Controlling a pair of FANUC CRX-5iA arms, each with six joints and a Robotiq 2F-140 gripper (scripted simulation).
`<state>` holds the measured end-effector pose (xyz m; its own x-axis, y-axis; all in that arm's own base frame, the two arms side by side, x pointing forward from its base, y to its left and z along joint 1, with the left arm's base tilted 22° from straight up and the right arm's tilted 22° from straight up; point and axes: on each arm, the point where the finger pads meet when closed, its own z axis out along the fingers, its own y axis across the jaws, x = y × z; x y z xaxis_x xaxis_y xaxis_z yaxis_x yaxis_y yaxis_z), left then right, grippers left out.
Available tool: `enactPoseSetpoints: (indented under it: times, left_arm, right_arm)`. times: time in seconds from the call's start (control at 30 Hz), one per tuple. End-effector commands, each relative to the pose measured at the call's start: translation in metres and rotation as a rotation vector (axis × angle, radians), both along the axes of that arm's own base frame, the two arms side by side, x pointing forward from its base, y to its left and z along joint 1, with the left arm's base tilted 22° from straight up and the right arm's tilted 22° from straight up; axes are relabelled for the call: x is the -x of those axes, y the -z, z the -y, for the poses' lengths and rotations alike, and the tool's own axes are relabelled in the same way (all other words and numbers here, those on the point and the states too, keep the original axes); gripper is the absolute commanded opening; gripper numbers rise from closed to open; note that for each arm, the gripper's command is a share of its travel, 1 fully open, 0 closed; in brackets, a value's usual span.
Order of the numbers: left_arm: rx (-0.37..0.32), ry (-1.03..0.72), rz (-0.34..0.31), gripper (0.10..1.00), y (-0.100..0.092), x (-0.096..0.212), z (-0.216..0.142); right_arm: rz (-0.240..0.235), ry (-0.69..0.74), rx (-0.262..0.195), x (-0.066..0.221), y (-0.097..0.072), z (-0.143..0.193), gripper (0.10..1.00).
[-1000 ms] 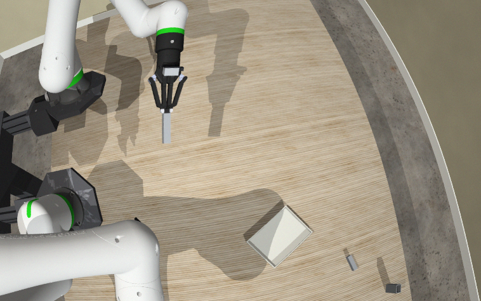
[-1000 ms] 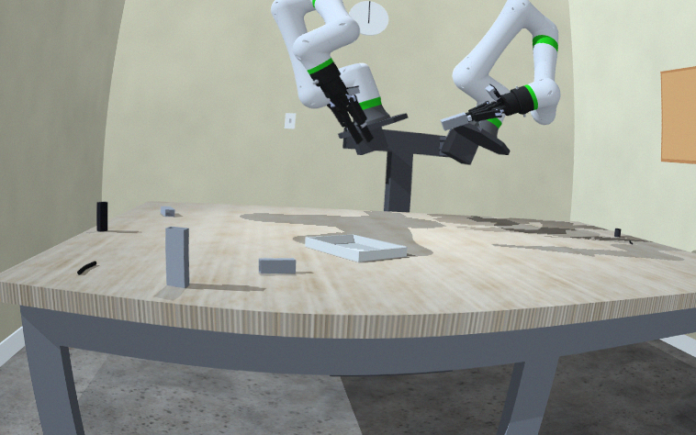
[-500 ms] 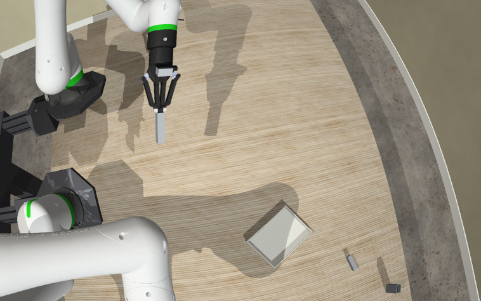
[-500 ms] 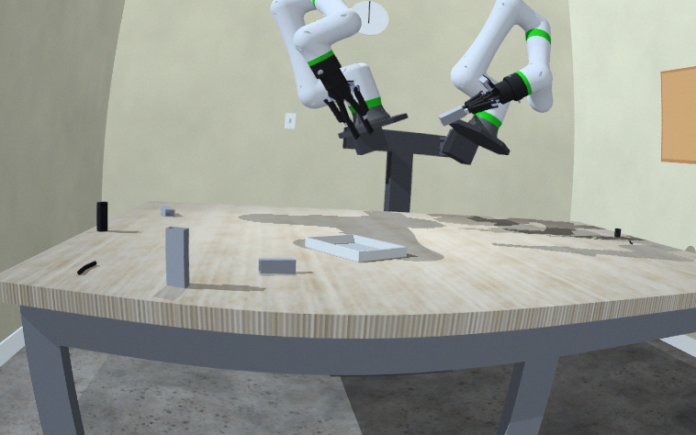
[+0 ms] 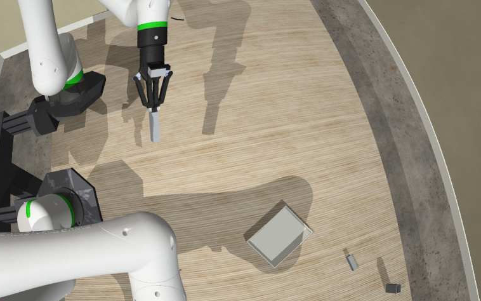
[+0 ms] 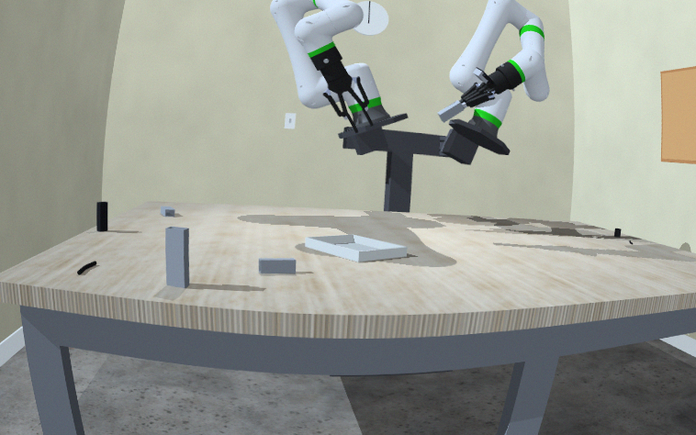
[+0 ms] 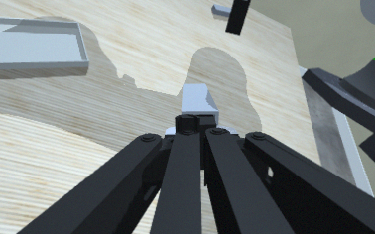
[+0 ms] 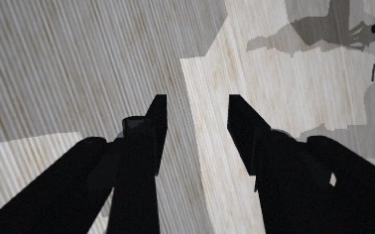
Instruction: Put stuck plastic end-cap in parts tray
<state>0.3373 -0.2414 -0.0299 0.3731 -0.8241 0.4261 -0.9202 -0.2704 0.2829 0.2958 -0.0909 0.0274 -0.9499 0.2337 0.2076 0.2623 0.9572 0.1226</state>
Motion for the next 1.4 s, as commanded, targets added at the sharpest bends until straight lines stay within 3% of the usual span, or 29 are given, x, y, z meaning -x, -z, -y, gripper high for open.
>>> enactPoseSetpoints:
  times: [0.0, 0.2, 0.5, 0.77, 1.07, 1.37]
  left_arm:
    - [-0.027, -0.015, 0.005, 0.099, -0.005, 0.003, 0.002]
    - [-0.05, -0.032, 0.012, 0.099, -0.008, 0.006, 0.004]
    - [-0.119, -0.101, 0.044, 0.099, -0.022, 0.016, 0.01]
    - [-0.143, -0.131, 0.062, 0.099, -0.028, 0.02, 0.012]
    - [-0.186, -0.213, 0.111, 0.099, -0.042, 0.029, 0.017]
    - [-0.201, -0.259, 0.143, 0.099, -0.051, 0.033, 0.02]
  right_arm:
    - [0.021, -0.103, -0.018, -0.009, -0.007, -0.001, 0.381]
    - [0.036, -0.178, -0.026, -0.015, -0.012, -0.002, 0.381]
    - [0.097, -0.498, -0.06, -0.04, -0.032, -0.005, 0.381]
    - [0.117, -0.612, -0.07, -0.049, -0.04, -0.007, 0.381]
    - [0.17, -0.931, -0.101, -0.072, -0.062, -0.013, 0.381]
    - [0.193, -1.09, -0.114, -0.084, -0.073, -0.017, 0.381]
